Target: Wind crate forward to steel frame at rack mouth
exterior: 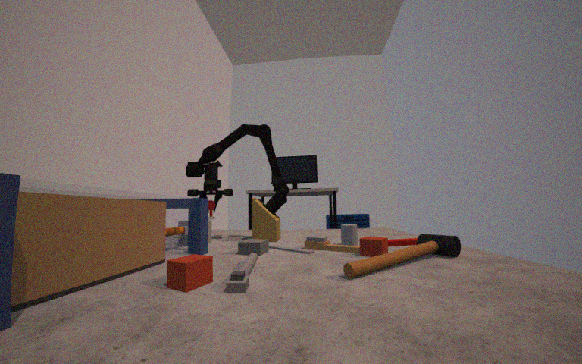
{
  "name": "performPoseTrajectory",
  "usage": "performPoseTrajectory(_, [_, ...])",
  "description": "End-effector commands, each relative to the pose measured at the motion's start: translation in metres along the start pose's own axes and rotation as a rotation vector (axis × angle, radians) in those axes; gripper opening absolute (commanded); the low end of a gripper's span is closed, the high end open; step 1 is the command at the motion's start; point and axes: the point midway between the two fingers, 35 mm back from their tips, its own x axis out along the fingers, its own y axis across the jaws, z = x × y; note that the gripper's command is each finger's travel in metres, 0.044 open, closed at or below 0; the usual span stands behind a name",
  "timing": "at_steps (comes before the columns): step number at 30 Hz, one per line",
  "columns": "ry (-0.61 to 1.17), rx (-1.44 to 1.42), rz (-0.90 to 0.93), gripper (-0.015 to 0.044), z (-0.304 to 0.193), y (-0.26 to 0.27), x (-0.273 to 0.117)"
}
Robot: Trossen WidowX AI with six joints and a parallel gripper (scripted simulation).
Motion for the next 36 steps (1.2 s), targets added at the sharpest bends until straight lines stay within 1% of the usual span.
performPoseTrajectory(1, [0.001,-0.006,-0.026,0.0000,-0.004,-0.014,0.000])
performPoseTrajectory(14, [0.002,-0.007,-0.028,0.0000,-0.010,-0.033,-0.001])
performPoseTrajectory(18, [0.002,-0.007,-0.029,0.0000,-0.011,-0.048,-0.001])
performPoseTrajectory(36, [0.002,-0.008,-0.031,0.0000,-0.008,-0.075,-0.003])
